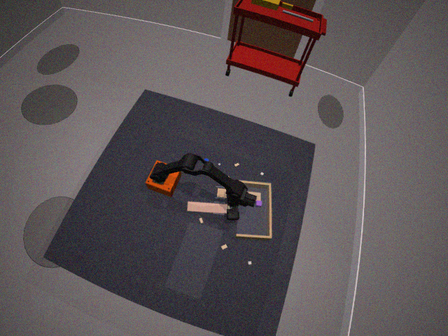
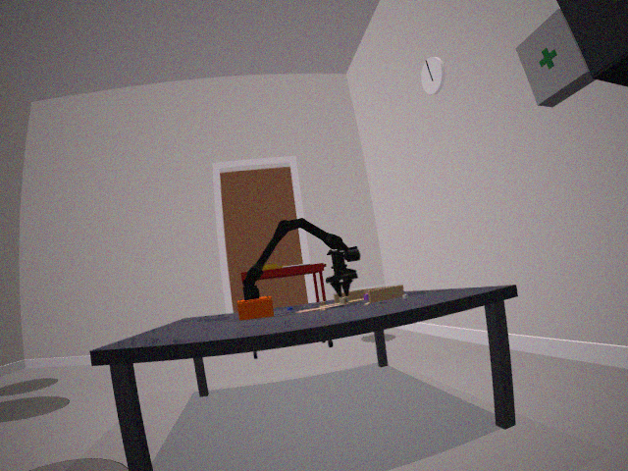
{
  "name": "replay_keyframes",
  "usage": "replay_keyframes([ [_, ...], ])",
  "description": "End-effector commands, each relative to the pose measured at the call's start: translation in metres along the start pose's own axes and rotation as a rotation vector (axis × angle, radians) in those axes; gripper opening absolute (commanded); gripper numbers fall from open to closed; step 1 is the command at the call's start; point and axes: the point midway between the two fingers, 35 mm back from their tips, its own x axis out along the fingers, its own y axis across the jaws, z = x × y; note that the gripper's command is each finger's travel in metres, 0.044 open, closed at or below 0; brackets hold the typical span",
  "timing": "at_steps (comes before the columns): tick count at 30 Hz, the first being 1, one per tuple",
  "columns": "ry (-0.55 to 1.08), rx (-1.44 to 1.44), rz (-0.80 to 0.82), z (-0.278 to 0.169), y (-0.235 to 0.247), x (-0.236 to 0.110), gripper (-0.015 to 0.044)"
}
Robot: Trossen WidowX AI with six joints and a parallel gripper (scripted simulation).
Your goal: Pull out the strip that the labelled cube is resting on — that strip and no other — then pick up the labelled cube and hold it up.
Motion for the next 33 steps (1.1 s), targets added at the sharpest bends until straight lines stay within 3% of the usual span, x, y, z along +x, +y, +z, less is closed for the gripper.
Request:
replay_keyframes([
  [1, 0.011, 0.004, 0.005, -0.003, 0.001, 0.010, 0.0250],
  [14, 0.011, 0.004, 0.005, -0.004, 0.001, 0.030, 0.0250],
  [33, 0.011, 0.004, 0.005, -0.004, 0.001, 0.030, 0.0250],
])
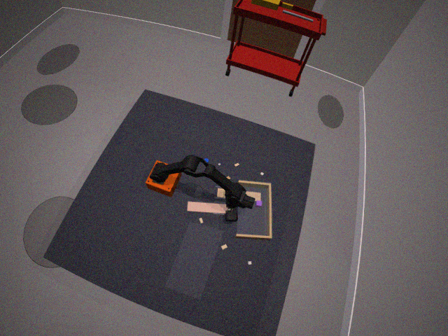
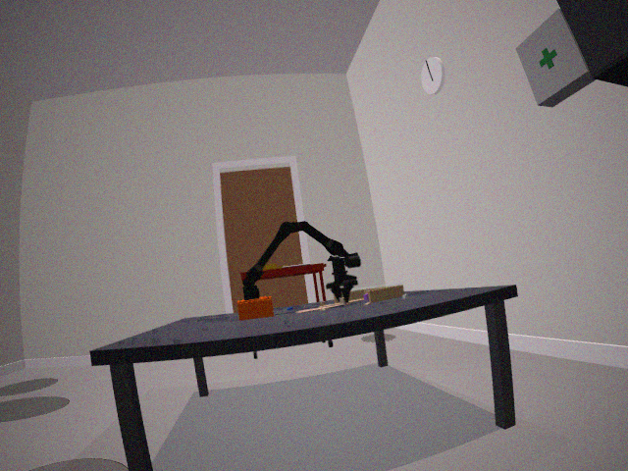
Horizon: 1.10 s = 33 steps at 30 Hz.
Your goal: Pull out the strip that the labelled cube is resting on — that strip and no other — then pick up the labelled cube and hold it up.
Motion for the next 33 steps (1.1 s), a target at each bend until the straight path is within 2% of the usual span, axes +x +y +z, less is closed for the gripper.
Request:
replay_keyframes([
  [1, 0.000, 0.003, 0.001, 0.000, 0.000, 0.001, 0.0250],
  [12, 0.000, 0.003, 0.001, 0.000, 0.000, 0.001, 0.0250],
  [16, 0.000, 0.000, 0.000, 0.000, 0.000, 0.000, 0.0145],
  [22, 0.000, 0.000, 0.000, 0.000, 0.000, 0.000, 0.0105],
  [26, 0.000, 0.000, 0.000, -0.002, 0.001, -0.002, 0.0000],
  [33, 0.002, 0.001, 0.001, -0.024, 0.008, -0.021, 0.0000],
])
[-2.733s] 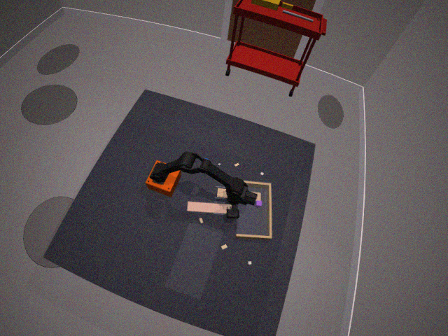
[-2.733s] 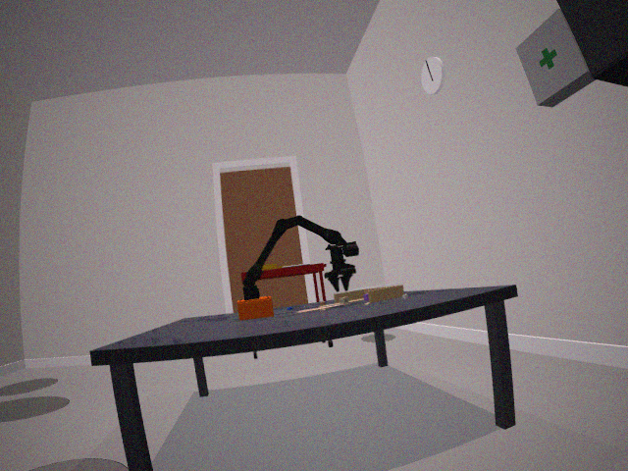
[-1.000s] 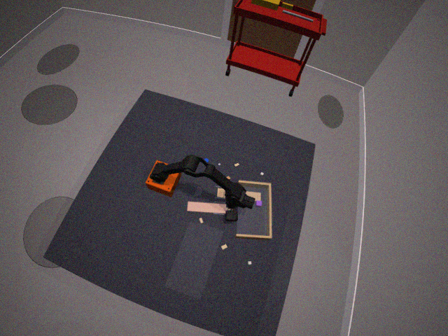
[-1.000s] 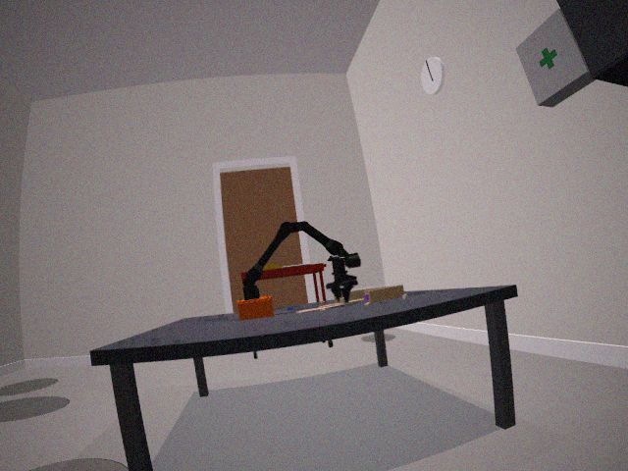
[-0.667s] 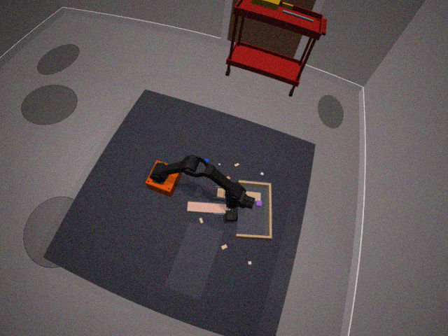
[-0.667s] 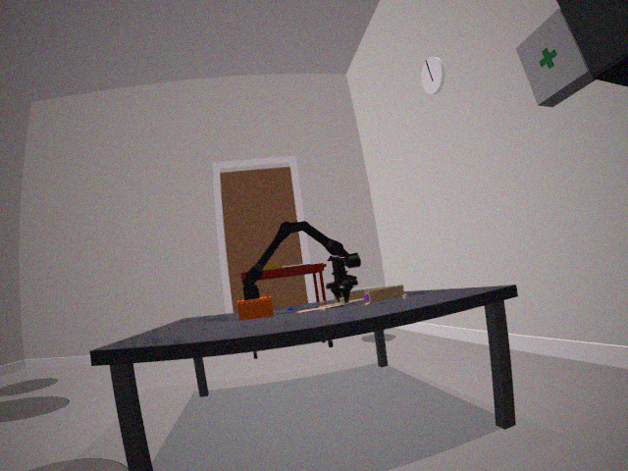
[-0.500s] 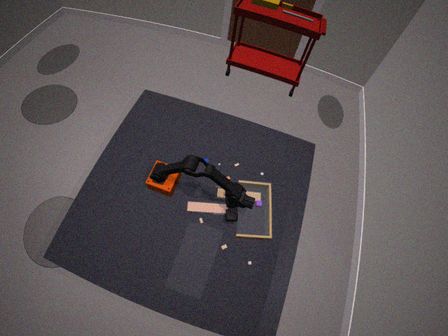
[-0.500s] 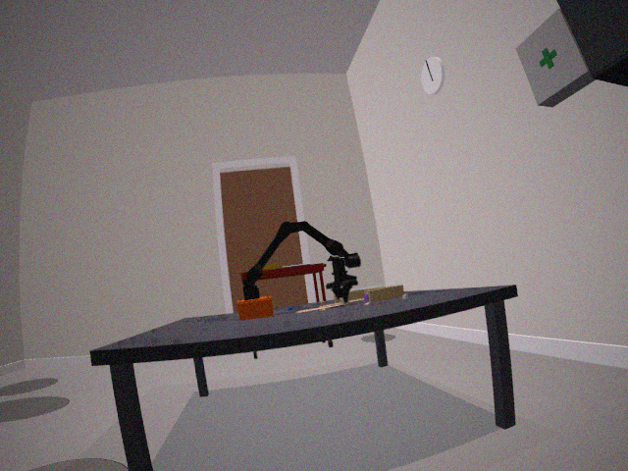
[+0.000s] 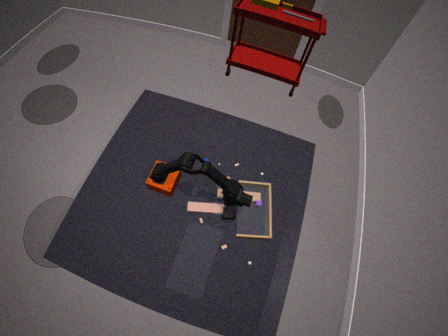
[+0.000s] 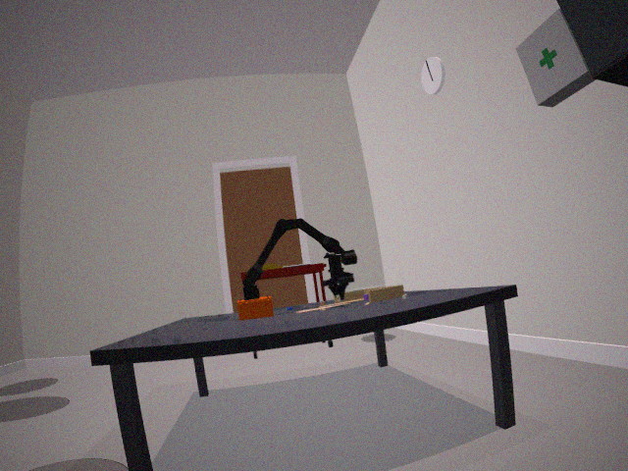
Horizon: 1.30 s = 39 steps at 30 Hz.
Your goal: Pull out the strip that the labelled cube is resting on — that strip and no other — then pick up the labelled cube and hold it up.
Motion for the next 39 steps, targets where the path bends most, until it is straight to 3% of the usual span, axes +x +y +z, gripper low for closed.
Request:
replay_keyframes([
  [1, 0.008, 0.001, 0.003, -0.013, 0.005, -0.008, 0.0000],
  [10, 0.010, 0.003, 0.005, -0.042, 0.015, -0.027, 0.0000],
  [31, 0.014, 0.003, 0.006, -0.096, 0.034, -0.029, 0.0000],
  [39, 0.014, 0.003, 0.006, -0.095, 0.033, -0.064, 0.0000],
])
